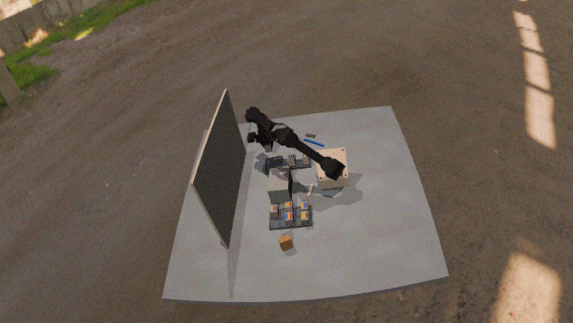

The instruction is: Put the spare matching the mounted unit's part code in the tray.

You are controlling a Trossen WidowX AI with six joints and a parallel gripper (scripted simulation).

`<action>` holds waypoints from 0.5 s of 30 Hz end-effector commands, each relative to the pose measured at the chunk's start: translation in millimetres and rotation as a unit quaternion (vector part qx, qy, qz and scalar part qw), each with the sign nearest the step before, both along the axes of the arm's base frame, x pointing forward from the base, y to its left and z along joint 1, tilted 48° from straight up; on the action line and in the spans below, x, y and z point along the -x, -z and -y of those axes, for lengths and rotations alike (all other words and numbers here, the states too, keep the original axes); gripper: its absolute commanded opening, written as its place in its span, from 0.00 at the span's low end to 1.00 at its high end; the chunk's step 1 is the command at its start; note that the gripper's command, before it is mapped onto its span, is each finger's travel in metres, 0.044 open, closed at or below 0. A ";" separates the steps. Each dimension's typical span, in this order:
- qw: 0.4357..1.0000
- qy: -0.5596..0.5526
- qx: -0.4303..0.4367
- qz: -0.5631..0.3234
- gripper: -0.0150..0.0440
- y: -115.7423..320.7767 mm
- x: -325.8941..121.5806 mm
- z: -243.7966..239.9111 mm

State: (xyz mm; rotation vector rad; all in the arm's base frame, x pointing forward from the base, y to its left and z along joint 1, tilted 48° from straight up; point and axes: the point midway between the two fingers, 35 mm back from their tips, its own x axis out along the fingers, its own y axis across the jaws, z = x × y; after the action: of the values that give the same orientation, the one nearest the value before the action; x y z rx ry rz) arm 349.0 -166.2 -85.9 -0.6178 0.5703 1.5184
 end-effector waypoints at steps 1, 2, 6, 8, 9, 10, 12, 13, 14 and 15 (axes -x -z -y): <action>1.000 0.003 -0.001 -0.001 0.25 2.6 -0.4 -2.7; 1.000 0.003 -0.001 -0.001 0.25 3.2 -0.5 -3.3; 1.000 0.003 -0.001 -0.001 0.25 5.6 -0.8 -5.6; 1.000 0.003 -0.001 -0.001 0.25 6.7 -0.9 -6.7; 1.000 0.003 -0.001 -0.001 0.25 7.3 -1.0 -7.3; 1.000 0.003 -0.001 -0.001 0.25 7.9 -1.1 -7.9; 1.000 0.003 -0.001 -0.001 0.25 9.1 -1.2 -9.0; 1.000 0.003 -0.001 -0.001 0.25 9.7 -1.3 -9.6; 1.000 0.003 -0.001 -0.001 0.25 10.3 -1.4 -10.2; 1.000 0.003 -0.001 -0.001 0.25 10.9 -1.4 -10.8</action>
State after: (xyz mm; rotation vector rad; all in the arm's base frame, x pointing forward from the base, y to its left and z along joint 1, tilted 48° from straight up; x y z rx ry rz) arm 350.2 -157.6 -94.9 -0.6182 0.5704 1.5180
